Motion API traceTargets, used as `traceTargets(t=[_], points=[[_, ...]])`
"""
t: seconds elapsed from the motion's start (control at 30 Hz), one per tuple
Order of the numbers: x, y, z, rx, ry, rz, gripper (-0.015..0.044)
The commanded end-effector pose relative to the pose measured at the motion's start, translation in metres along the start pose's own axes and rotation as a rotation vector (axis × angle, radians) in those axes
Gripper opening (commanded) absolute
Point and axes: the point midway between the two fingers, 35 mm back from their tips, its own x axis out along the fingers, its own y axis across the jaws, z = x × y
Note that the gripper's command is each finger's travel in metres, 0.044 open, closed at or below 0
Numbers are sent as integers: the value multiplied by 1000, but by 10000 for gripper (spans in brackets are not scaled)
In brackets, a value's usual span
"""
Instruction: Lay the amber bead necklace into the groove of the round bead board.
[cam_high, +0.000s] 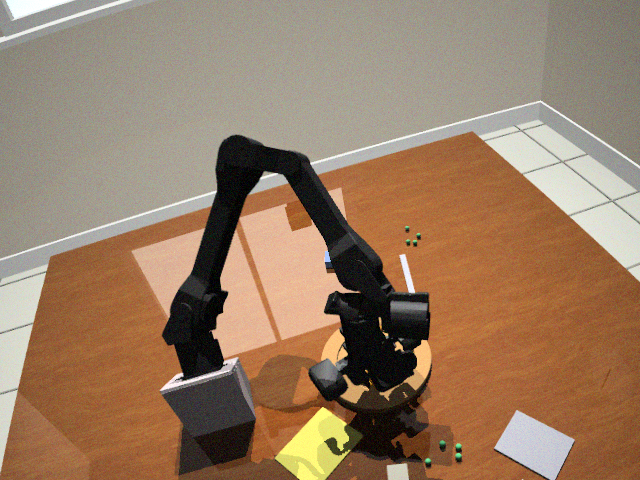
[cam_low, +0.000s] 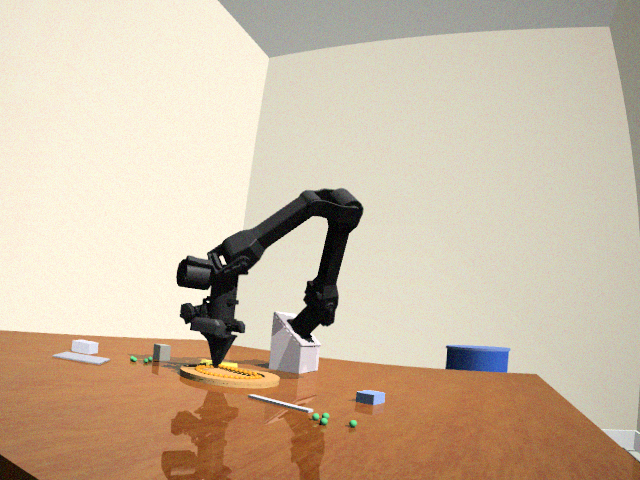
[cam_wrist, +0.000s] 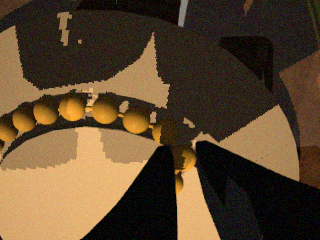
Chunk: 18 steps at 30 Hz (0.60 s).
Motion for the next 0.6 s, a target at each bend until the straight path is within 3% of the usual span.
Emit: traceTargets(t=[0.0, 0.57], points=[[0, 0, 0, 0, 0, 0, 0], [-5, -5, 2, 4, 5, 1, 0]])
